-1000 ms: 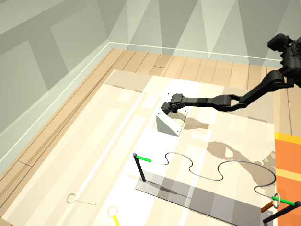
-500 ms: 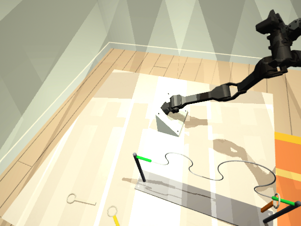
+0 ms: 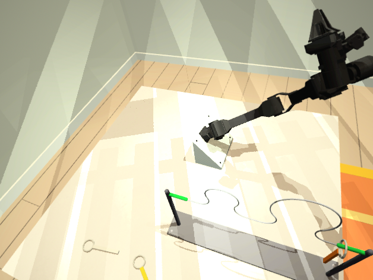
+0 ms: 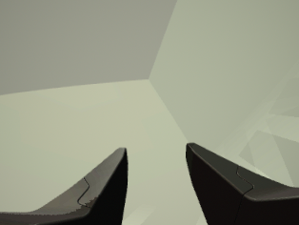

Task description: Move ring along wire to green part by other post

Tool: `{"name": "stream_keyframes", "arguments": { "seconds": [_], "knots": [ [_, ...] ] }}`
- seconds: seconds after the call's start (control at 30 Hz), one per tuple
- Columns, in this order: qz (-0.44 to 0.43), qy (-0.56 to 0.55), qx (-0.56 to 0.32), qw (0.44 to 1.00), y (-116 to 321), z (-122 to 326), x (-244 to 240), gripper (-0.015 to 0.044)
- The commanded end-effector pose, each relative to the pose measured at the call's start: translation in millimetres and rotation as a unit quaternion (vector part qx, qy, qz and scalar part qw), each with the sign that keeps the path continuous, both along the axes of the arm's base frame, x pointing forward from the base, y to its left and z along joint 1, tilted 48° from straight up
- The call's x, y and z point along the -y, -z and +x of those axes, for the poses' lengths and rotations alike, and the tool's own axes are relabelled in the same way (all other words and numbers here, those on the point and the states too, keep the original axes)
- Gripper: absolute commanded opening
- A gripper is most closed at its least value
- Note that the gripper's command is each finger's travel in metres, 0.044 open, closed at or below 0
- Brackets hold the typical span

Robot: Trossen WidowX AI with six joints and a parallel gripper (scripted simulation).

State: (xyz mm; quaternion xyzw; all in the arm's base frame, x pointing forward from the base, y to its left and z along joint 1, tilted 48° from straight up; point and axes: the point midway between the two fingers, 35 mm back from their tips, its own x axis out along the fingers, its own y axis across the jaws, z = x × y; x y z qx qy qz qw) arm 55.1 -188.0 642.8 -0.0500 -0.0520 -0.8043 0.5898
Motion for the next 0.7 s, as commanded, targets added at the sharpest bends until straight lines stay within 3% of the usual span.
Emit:
{"name": "stream_keyframes", "arguments": {
  "seconds": [0.0,0.33,0.67],
  "knots": [
    [-0.010,-0.083,0.023,0.996,8,53,-1,0.0160],
    [-0.016,-0.255,0.088,0.963,25,147,-41,0.0160],
    [0.003,-0.418,0.152,0.896,46,222,-118,0.0160]
  ]
}}
